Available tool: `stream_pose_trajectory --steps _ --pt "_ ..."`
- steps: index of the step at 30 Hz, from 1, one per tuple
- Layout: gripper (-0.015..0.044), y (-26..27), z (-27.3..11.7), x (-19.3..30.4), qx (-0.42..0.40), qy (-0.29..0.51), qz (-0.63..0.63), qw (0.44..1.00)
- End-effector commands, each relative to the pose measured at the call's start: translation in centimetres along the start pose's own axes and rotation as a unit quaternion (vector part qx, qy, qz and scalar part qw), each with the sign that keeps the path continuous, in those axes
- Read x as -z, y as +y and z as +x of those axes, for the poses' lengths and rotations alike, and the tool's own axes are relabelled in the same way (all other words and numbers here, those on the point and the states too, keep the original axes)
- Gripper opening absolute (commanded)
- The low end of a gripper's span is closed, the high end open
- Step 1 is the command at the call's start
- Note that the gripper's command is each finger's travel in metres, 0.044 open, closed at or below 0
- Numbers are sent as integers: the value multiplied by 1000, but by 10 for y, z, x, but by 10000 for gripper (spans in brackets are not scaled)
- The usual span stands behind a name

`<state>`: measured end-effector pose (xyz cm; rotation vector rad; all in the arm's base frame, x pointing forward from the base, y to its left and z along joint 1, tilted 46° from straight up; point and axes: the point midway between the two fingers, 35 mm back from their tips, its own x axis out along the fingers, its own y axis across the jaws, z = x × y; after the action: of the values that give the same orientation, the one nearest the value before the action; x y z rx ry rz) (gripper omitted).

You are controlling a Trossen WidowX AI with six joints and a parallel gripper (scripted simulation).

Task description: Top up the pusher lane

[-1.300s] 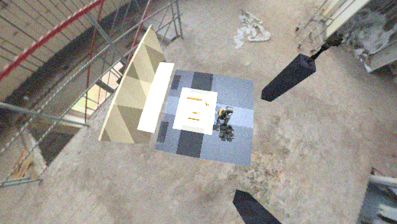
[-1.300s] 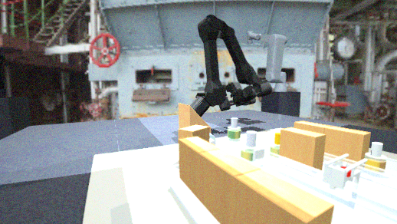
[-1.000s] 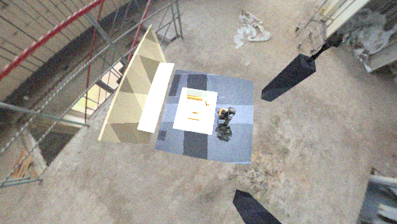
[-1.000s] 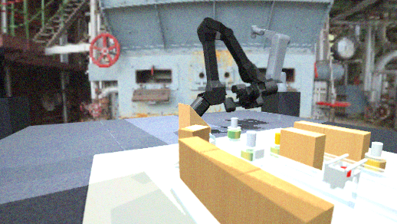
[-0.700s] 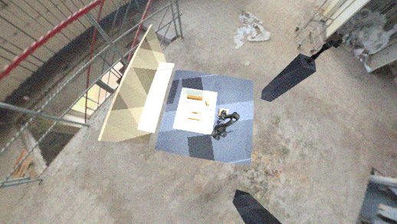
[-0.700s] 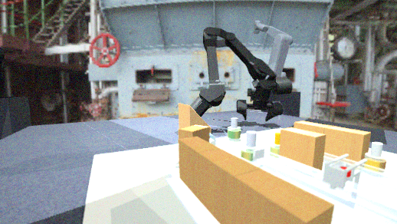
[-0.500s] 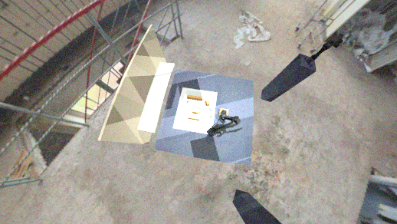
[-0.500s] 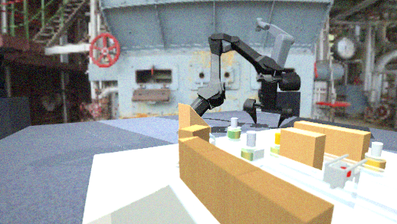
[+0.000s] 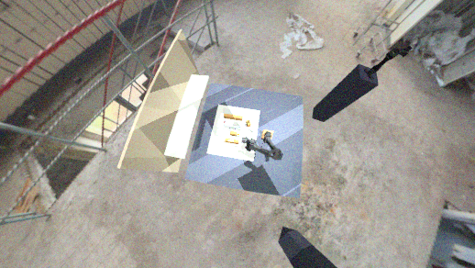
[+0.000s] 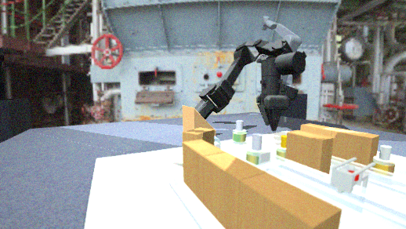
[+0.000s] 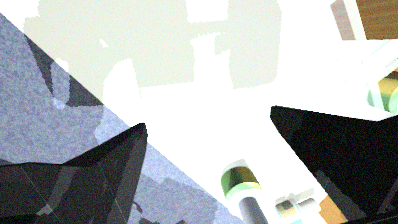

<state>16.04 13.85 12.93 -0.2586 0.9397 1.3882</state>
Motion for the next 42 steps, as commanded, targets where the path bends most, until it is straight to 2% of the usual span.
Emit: stream_pose_trajectory --steps 1,10,20,25,42 --pt "440 -26 -24 36 17 20 192 981" --pt "440 -35 -64 93 2 12 468 883" --pt "440 -33 -65 96 1 12 473 881" --pt "440 -33 -32 96 1 12 473 881" --pt "440 -33 -10 97 1 11 473 881"
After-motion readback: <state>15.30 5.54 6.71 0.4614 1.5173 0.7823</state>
